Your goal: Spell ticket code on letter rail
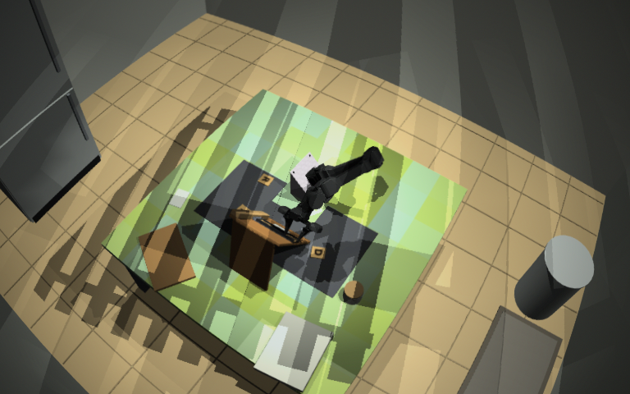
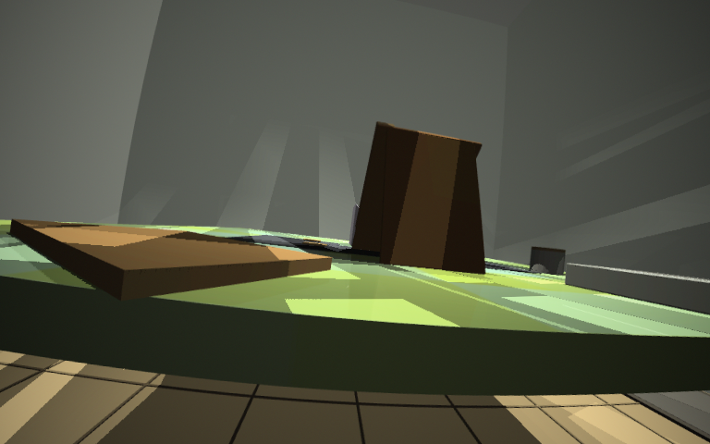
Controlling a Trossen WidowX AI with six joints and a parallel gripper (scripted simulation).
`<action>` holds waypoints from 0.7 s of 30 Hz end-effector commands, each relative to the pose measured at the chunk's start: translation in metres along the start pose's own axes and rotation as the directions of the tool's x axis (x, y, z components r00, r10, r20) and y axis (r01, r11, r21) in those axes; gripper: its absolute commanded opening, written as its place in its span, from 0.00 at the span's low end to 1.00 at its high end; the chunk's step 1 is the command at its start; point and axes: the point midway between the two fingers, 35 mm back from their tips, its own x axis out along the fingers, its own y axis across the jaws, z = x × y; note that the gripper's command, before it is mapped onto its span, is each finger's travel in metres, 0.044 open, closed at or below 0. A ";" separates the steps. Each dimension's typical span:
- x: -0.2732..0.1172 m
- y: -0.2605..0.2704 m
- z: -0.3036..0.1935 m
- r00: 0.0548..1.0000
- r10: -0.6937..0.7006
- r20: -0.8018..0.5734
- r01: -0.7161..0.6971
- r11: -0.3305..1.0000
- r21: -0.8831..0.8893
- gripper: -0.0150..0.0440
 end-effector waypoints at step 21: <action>0.001 -0.021 -0.004 1.000 0.000 -0.005 0.000 1.000 -0.002 0.25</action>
